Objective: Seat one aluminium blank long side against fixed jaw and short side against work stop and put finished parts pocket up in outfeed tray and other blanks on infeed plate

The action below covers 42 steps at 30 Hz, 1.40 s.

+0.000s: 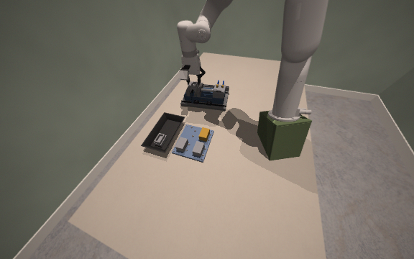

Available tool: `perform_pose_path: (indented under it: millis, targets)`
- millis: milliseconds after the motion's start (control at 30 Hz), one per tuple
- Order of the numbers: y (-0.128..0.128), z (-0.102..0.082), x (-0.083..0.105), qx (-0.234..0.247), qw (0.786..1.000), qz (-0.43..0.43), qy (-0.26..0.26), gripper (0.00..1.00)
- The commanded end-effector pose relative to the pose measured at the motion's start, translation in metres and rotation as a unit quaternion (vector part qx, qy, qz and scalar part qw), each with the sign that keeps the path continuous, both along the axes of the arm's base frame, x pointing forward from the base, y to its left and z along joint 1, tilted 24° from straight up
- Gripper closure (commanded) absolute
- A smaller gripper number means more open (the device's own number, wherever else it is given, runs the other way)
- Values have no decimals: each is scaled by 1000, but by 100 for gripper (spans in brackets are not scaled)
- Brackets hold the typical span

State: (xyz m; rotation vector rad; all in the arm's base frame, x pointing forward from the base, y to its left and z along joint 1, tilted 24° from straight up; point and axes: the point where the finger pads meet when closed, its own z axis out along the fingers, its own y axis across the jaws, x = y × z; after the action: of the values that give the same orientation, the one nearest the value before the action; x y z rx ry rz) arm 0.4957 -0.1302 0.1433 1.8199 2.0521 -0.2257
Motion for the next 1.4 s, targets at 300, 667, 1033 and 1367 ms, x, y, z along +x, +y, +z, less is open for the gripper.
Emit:
perform_pose_path:
  millis: [300,667,1033,1367]
  targets:
    - [0,2,2,0,1000,0,-2,31]
    - [0,2,2,0,1000,0,-2,31]
    - [0,1,2,0,1000,0,-2,31]
    - [-2,-2,3,0,1000,0,-2,31]
